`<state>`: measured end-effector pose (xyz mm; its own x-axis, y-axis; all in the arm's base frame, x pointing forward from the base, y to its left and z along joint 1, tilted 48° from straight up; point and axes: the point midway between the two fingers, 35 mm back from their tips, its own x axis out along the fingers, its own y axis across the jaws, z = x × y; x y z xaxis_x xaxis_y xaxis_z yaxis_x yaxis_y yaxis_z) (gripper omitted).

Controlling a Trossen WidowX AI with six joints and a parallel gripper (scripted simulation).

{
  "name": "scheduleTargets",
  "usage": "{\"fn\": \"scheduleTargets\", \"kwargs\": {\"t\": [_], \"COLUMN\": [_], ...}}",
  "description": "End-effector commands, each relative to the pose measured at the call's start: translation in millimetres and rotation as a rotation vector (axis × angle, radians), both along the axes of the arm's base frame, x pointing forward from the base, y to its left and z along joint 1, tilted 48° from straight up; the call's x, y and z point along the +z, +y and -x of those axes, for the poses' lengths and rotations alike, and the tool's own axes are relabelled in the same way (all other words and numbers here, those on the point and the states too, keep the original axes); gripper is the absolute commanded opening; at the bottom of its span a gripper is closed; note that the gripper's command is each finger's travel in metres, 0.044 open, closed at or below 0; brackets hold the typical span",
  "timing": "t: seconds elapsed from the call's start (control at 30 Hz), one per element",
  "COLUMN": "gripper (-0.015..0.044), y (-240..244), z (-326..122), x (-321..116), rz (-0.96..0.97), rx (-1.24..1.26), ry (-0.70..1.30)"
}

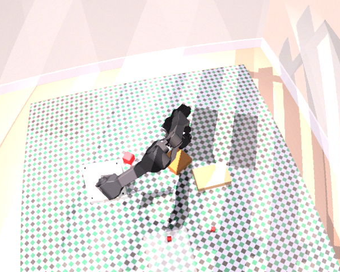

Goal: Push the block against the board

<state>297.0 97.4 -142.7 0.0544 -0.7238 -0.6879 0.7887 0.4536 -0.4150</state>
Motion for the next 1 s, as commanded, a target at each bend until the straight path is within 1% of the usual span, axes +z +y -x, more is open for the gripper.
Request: {"fn": "scheduleTargets", "kwargs": {"t": [0.0,0.97], "gripper": [0.0000,0.0000], "y": [-6,-31], "z": [-5,-31], "x": [4,33], "rz": [0.005,0.006], "rx": [-0.001,0.000], "ry": [0.002,0.001]}}
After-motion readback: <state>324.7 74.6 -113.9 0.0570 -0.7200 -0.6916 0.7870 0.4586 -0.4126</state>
